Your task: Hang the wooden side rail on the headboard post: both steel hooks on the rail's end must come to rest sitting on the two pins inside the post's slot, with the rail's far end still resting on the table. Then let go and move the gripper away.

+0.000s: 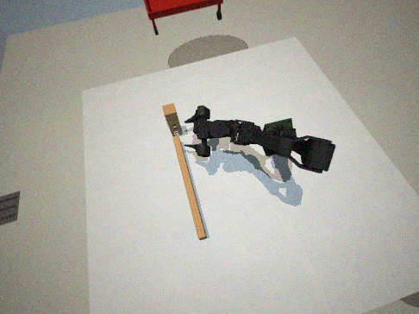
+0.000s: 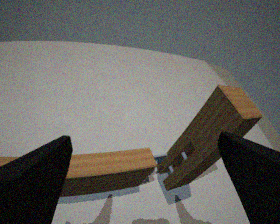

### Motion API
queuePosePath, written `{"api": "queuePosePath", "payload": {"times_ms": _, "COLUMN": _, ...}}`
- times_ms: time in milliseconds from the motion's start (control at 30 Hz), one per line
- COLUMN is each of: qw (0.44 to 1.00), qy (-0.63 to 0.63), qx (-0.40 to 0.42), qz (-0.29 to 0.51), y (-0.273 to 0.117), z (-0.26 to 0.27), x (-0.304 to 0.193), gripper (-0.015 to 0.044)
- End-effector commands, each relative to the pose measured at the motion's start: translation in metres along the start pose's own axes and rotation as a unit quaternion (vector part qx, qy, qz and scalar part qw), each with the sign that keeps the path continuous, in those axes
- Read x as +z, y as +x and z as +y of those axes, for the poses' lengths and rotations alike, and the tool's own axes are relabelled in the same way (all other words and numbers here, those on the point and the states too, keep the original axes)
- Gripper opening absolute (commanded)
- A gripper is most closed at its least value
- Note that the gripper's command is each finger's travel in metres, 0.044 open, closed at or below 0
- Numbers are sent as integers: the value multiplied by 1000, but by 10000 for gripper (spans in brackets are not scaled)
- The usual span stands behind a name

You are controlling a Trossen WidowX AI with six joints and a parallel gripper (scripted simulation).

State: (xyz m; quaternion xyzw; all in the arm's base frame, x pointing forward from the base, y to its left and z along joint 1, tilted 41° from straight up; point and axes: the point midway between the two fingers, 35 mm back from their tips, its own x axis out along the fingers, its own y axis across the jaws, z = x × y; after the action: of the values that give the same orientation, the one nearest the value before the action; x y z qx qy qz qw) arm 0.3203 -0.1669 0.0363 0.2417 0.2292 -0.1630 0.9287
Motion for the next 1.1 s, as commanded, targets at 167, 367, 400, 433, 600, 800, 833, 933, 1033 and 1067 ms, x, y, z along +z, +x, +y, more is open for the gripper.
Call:
{"api": "queuePosePath", "payload": {"times_ms": 167, "qw": 997, "qy": 75, "qx": -16, "qz": -4, "y": 14, "z": -28, "x": -44, "gripper": 440}}
{"api": "queuePosePath", "payload": {"times_ms": 367, "qw": 992, "qy": 121, "qx": -25, "qz": -10, "y": 15, "z": -42, "x": -72, "gripper": 440}}
{"api": "queuePosePath", "payload": {"times_ms": 400, "qw": 991, "qy": 129, "qx": -26, "qz": -11, "y": 14, "z": -44, "x": -76, "gripper": 440}}
{"api": "queuePosePath", "payload": {"times_ms": 433, "qw": 990, "qy": 137, "qx": -27, "qz": -12, "y": 13, "z": -46, "x": -81, "gripper": 440}}
{"api": "queuePosePath", "payload": {"times_ms": 600, "qw": 984, "qy": 174, "qx": -34, "qz": -17, "y": 8, "z": -54, "x": -101, "gripper": 440}}
{"api": "queuePosePath", "payload": {"times_ms": 800, "qw": 983, "qy": 179, "qx": -35, "qz": -17, "y": 7, "z": -55, "x": -104, "gripper": 440}}
{"api": "queuePosePath", "payload": {"times_ms": 833, "qw": 983, "qy": 179, "qx": -35, "qz": -17, "y": 7, "z": -55, "x": -104, "gripper": 440}}
{"api": "queuePosePath", "payload": {"times_ms": 933, "qw": 983, "qy": 179, "qx": -35, "qz": -17, "y": 7, "z": -55, "x": -104, "gripper": 440}}
{"api": "queuePosePath", "payload": {"times_ms": 1033, "qw": 983, "qy": 179, "qx": -35, "qz": -17, "y": 7, "z": -55, "x": -104, "gripper": 440}}
{"api": "queuePosePath", "payload": {"times_ms": 1067, "qw": 983, "qy": 179, "qx": -35, "qz": -17, "y": 7, "z": -55, "x": -104, "gripper": 440}}
